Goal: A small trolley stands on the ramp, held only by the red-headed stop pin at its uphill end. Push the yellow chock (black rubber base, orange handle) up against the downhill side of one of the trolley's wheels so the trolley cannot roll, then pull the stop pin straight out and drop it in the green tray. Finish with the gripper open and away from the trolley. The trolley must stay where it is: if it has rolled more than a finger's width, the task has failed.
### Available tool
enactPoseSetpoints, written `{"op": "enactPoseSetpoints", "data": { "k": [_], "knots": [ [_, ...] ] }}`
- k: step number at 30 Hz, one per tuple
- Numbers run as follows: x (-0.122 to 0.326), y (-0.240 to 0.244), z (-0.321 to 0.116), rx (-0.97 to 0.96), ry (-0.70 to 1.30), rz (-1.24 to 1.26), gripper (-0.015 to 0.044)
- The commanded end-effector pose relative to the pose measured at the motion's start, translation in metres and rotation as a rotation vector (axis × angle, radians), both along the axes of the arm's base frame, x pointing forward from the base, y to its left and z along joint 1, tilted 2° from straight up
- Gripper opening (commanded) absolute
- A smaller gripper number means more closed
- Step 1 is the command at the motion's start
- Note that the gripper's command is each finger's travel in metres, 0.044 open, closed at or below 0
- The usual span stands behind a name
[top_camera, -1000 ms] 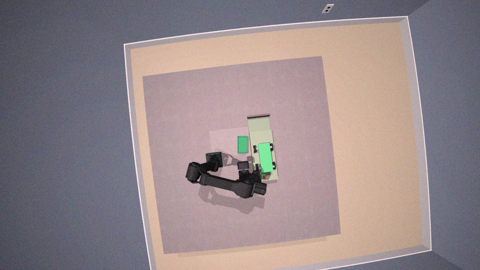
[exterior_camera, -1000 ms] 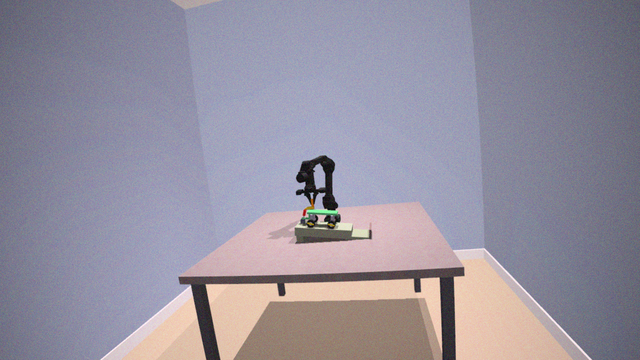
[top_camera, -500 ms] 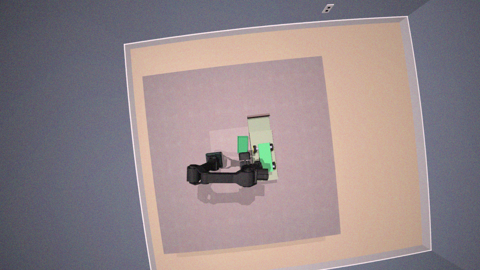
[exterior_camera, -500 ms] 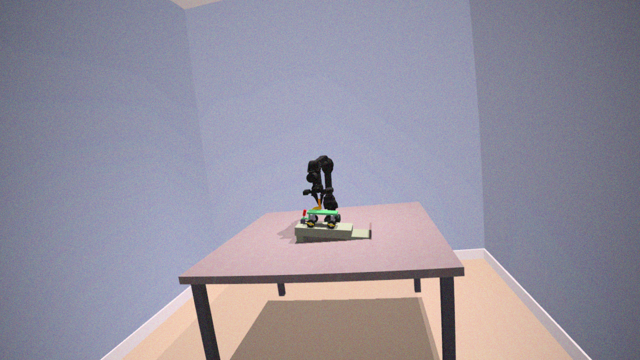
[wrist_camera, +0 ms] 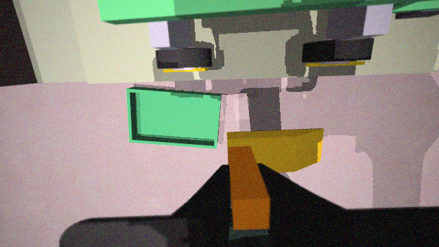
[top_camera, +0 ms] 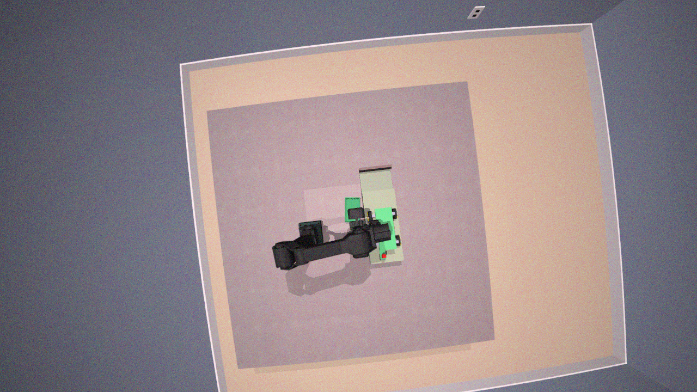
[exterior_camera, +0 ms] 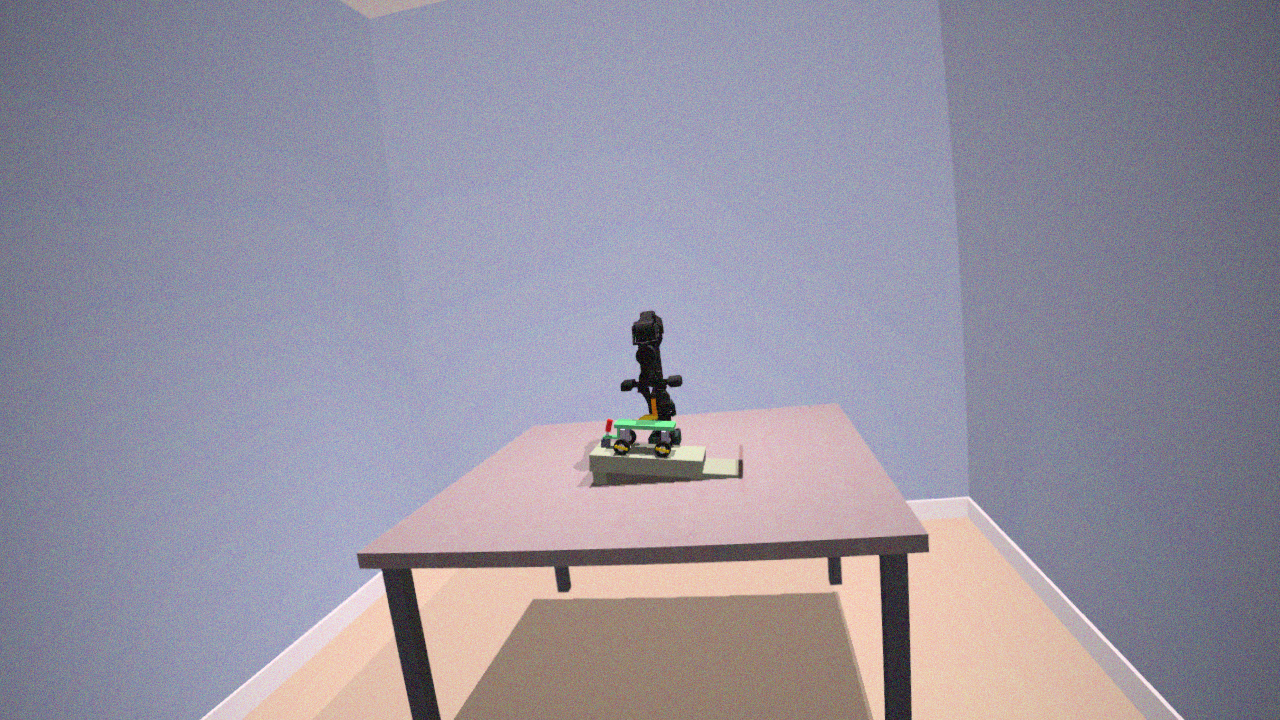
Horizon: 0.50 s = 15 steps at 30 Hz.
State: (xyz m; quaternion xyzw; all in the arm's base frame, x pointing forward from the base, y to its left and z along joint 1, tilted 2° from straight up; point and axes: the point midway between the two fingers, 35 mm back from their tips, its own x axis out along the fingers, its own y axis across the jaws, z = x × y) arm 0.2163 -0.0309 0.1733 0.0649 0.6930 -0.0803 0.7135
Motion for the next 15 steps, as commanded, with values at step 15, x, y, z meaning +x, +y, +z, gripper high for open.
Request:
{"op": "enactPoseSetpoints", "data": {
  "k": [15],
  "knots": [
    [0.025,0.062,-0.009,0.001,-0.004,-0.003,0.0000]
  ]
}}
